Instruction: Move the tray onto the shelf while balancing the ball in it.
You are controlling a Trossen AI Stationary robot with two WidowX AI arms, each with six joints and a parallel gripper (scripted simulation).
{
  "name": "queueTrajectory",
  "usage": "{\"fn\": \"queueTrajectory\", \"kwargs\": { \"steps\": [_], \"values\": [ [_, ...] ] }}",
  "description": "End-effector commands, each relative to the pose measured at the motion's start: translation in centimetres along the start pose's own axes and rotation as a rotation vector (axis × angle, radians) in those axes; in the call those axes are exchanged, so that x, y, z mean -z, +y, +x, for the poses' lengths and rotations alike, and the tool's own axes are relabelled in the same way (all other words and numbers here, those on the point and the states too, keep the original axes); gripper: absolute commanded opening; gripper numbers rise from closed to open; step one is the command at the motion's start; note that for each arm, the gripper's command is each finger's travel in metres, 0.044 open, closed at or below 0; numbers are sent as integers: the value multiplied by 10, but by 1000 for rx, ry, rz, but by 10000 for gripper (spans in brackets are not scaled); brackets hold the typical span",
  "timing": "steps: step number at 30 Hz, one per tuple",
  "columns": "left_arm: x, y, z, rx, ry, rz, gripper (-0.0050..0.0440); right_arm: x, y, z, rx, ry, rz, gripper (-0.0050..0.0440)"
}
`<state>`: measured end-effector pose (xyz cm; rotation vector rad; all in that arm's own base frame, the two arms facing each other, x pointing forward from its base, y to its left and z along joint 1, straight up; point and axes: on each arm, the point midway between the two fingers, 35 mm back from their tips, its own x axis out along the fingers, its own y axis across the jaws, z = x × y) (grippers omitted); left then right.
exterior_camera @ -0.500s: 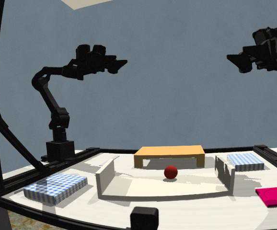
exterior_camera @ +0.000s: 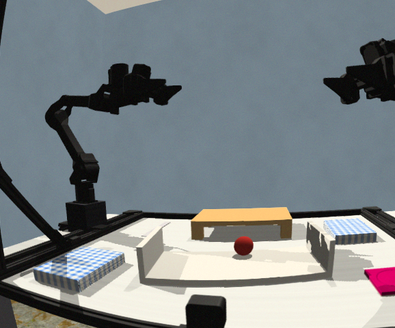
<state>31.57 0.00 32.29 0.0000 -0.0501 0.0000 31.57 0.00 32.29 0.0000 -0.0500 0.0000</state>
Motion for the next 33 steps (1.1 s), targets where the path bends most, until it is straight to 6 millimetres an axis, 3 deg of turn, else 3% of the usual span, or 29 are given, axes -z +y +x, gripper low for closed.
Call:
{"fn": "queueTrajectory", "kwargs": {
  "steps": [1,9,17,19,24,33],
  "values": [
    [0,0,0,0,0,0,400,0,0,0,0,0,0,400],
    [4,-3,6,8,34,-49,400,5,-1,4,5,34,32,400],
    [35,-24,38,21,261,-355,400,38,-12,29,64,247,242,400],
    [35,-24,38,21,261,-355,400,38,-12,29,64,247,242,400],
    [70,-48,64,-27,480,-605,400,70,-23,47,163,433,448,400],
    [118,-82,86,-196,746,-933,400,114,-38,59,351,658,709,400]
  ]
}}
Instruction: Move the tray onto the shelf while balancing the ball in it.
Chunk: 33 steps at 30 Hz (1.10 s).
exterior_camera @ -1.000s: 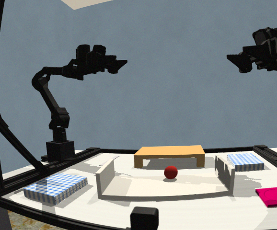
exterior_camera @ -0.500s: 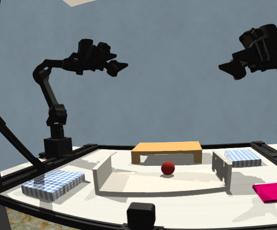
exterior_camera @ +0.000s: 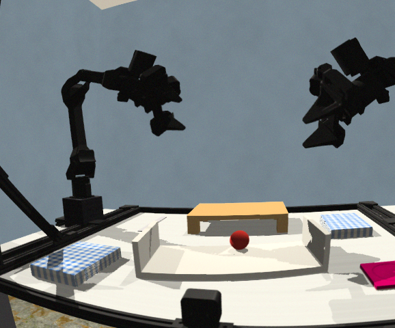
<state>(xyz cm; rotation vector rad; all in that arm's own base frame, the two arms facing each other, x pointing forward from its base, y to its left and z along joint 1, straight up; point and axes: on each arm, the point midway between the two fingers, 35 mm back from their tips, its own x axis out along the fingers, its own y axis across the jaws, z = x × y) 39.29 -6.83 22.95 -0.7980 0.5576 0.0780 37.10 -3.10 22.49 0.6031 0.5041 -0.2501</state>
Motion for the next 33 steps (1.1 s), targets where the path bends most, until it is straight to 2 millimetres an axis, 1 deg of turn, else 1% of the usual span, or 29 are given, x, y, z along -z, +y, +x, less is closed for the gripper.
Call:
{"fn": "queueTrajectory", "kwargs": {
  "steps": [1,3,4,5,7,13,18,20,21,24,30,33],
  "values": [
    [20,0,29,-121,127,-200,400,4,-13,18,105,118,151,400],
    [20,0,29,-121,127,-200,400,4,-13,18,105,118,151,400],
    [28,5,32,-168,157,-257,400,10,-18,20,138,151,180,400],
    [36,4,41,-204,181,-326,400,13,-24,26,182,184,242,400],
    [48,5,52,-260,212,-399,400,17,-31,33,237,221,314,400],
    [80,13,71,-441,264,-606,400,33,-52,43,395,315,484,400],
    [109,21,84,-609,276,-756,400,44,-68,49,536,372,626,400],
    [109,21,84,-609,276,-756,400,44,-68,49,536,372,626,400],
    [116,25,83,-660,277,-781,400,46,-71,50,566,382,653,400],
    [141,32,93,-802,248,-900,400,56,-85,53,700,418,773,400],
    [172,44,97,-1004,175,-1025,400,67,-100,54,877,446,914,400],
    [182,48,99,-1065,141,-1063,400,71,-105,54,937,452,958,400]
  ]
}}
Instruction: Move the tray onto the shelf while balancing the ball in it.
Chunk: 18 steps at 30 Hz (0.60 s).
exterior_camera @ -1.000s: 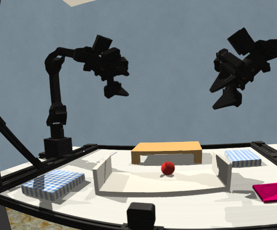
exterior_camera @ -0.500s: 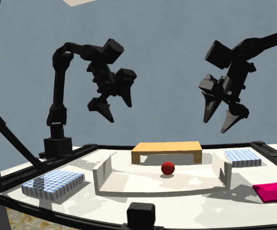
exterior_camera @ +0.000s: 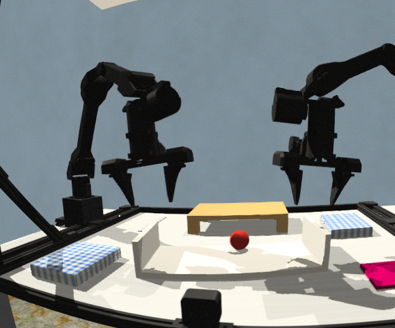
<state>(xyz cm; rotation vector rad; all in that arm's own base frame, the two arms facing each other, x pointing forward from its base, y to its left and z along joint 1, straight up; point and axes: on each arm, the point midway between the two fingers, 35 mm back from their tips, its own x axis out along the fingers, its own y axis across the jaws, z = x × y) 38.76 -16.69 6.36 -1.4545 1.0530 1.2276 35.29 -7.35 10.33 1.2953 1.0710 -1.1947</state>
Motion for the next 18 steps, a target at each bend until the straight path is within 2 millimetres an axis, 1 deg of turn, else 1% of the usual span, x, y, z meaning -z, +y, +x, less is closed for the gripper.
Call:
{"fn": "queueTrajectory", "kwargs": {
  "steps": [1,14,16,18],
  "values": [
    [6,9,19,-105,-65,-109,400,-4,-2,8,95,15,101,400],
    [6,11,21,-118,-77,-129,400,-4,-4,9,112,16,120,400],
    [-3,12,20,-118,-77,-129,400,6,-3,9,112,16,120,400],
    [-25,14,18,-118,-77,-129,400,27,-1,9,112,16,120,400]
  ]
}}
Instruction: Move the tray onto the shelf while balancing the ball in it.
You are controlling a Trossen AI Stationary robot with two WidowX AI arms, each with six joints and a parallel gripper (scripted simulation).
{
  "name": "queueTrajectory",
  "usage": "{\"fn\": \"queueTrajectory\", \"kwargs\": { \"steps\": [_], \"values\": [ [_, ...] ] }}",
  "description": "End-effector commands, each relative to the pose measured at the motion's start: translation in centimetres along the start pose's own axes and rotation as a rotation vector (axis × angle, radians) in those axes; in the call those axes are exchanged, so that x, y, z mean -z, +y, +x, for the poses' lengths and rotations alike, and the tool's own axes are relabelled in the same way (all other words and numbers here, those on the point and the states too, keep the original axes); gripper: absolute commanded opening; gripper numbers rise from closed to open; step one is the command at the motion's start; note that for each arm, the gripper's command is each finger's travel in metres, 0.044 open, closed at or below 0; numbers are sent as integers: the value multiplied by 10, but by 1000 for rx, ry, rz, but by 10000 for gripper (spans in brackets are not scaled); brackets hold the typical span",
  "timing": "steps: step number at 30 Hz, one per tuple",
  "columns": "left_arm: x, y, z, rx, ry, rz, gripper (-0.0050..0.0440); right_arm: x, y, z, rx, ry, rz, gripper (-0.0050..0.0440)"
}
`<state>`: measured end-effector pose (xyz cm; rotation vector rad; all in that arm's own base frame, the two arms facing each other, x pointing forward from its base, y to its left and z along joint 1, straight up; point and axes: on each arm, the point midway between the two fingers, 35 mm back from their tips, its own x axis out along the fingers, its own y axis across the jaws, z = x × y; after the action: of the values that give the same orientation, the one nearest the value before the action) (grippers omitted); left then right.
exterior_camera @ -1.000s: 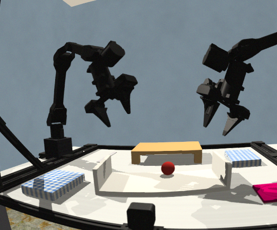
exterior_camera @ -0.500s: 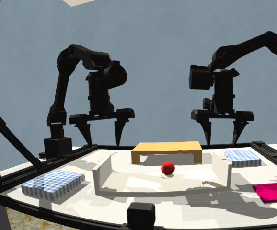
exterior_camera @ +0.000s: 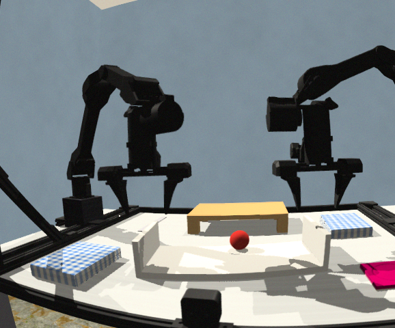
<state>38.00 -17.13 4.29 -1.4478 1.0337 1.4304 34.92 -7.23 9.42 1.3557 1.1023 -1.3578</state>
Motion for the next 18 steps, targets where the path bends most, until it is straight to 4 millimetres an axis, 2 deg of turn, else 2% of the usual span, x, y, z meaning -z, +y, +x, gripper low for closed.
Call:
{"fn": "queueTrajectory", "kwargs": {
  "steps": [1,3,6,10,13,18],
  "values": [
    [-38,0,1,-11,-4,-9,400,38,-1,0,2,3,-7,400],
    [-38,0,1,-11,-4,-9,400,38,-1,0,2,3,-7,400],
    [-58,2,1,-11,-4,-9,400,58,-4,0,2,3,-7,400],
    [-59,2,3,-11,-4,-9,400,58,-4,2,2,3,-7,400],
    [-59,2,16,-11,-4,-9,400,59,1,15,2,3,-7,400],
    [-59,2,16,-11,-4,-9,400,59,1,15,2,3,-7,400]
  ]
}}
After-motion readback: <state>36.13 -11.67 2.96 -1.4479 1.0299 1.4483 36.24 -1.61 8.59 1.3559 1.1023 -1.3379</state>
